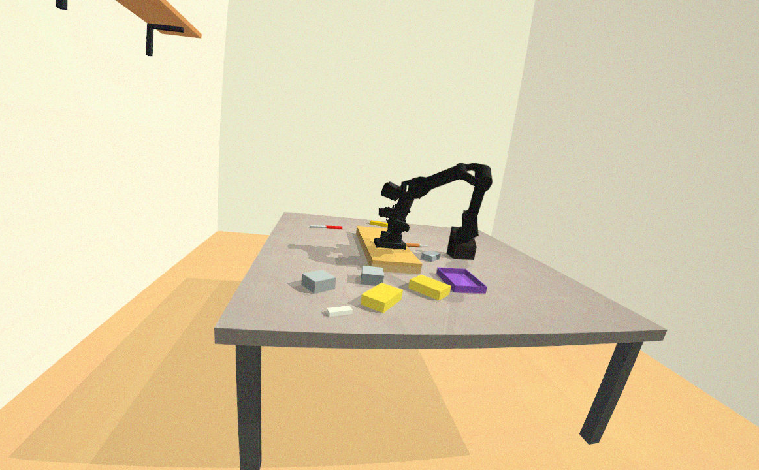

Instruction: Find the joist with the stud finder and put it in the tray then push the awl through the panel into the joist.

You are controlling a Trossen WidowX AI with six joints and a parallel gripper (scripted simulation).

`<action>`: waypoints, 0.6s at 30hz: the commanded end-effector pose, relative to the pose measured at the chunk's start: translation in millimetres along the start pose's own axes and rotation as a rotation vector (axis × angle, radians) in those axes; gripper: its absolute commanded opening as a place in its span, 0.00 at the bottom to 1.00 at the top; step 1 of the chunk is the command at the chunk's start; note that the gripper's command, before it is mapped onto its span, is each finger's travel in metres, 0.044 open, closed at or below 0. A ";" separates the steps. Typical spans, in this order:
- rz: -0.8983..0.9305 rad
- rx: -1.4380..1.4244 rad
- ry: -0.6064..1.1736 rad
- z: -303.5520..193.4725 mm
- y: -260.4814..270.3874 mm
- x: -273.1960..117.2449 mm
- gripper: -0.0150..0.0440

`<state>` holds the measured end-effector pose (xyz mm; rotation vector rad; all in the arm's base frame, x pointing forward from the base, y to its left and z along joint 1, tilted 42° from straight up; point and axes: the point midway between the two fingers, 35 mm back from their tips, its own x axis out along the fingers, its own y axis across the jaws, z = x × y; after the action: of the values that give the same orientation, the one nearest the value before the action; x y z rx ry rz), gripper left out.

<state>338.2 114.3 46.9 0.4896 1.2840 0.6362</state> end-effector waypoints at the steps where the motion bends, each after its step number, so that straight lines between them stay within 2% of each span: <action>1: 0.010 -0.001 0.004 -0.7 11.4 0.9 0.25; 18: 0.012 0.000 0.003 -0.6 43.9 0.5 0.25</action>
<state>332.8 138.8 69.4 0.4938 1.2845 0.6344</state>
